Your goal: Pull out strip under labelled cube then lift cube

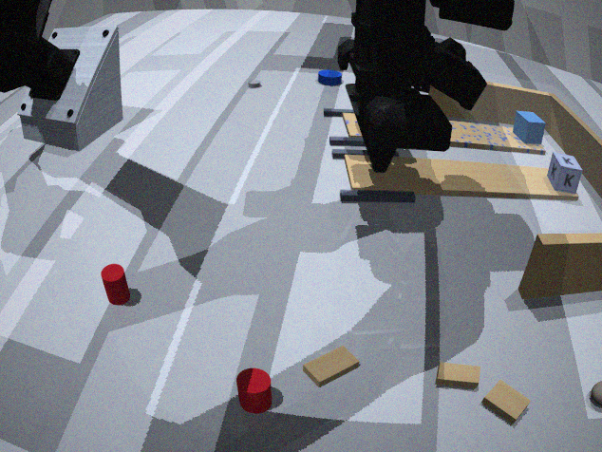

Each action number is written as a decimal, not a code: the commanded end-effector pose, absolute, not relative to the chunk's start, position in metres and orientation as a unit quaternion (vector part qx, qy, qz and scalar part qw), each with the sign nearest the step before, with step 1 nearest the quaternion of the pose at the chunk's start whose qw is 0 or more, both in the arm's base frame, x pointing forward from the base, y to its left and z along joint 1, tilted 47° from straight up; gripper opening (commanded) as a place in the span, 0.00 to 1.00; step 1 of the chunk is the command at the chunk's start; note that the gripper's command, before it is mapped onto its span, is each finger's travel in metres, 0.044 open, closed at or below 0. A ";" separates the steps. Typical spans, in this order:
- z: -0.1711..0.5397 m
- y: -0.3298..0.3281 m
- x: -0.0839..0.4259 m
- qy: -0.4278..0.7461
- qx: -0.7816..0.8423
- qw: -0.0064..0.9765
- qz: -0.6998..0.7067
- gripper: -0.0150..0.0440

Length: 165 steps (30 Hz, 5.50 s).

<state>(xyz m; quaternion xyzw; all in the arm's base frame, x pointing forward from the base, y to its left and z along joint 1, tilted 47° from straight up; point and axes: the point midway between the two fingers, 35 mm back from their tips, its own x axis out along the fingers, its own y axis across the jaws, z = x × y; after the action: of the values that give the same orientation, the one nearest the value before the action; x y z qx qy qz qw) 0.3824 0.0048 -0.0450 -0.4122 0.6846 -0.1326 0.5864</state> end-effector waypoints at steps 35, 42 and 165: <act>-0.044 -0.002 0.371 0.684 -0.415 0.585 -0.133 0.25; -0.042 -0.005 0.361 0.684 -0.415 0.585 -0.133 0.25; -0.001 -0.053 0.219 0.687 -0.417 0.581 -0.132 0.25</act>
<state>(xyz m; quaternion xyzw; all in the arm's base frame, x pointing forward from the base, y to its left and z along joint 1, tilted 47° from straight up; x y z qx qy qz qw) 0.2264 -0.0476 0.0001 -0.4145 0.6782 -0.1307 0.5925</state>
